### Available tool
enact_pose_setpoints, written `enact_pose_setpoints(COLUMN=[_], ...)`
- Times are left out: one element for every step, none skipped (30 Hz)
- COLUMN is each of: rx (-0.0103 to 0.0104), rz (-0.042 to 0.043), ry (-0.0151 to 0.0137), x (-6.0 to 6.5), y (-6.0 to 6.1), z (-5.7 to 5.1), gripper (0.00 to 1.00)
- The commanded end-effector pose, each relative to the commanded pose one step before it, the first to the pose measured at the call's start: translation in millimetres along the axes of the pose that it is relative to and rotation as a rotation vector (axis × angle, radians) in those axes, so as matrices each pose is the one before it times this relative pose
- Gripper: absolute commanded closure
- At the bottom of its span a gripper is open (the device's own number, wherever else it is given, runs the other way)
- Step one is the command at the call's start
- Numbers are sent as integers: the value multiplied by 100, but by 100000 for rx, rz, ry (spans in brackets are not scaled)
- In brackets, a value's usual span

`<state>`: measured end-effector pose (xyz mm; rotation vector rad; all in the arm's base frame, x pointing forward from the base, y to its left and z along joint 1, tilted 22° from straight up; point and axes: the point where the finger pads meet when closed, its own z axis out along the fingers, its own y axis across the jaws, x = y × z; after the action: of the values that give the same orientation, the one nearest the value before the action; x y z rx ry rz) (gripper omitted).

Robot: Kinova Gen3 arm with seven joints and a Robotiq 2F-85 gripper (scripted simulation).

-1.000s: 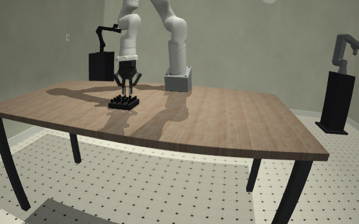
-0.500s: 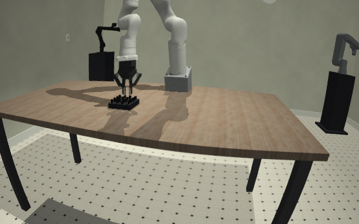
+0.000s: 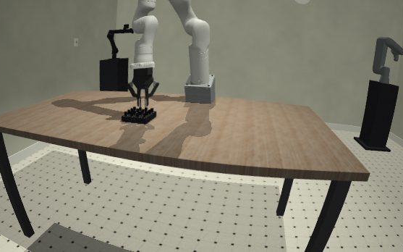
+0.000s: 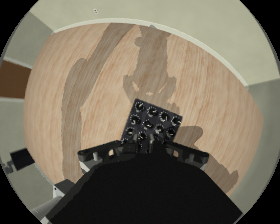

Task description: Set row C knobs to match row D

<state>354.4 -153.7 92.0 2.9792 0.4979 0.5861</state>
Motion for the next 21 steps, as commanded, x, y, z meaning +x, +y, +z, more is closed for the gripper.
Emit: enact_pose_setpoints(rx=[140,0,0,0,0,0,0,-1,-1,-1,-1,0,0,0,0,0,0,0,0,0,0], rz=[-532,0,0,0,0,0,0,0,0,0,0,0,0,0,0,0,0,0,0,0,0], ry=[47,0,0,0,0,1,1,1,1,1,1,0,0,0,0,0,0,0,0,0,0], x=[133,0,0,0,-1,-1,-2,-2,-3,-3,-3,-3,0,0,-2,-2,-1,0,0,0,0], y=[-27,0,0,-3,-6,-11,-15,-18,-20,-21,-20,-18,0,0,-15,-11,-6,-3,0,0,0], z=[16,0,0,0,0,0,0,0,0,0,0,0,0,0,0,0,0,0,0,0,0], gripper=[81,81,81,81,81,81,81,81,81,81,81,81,81,81,81,81,81,81,81,81,81])
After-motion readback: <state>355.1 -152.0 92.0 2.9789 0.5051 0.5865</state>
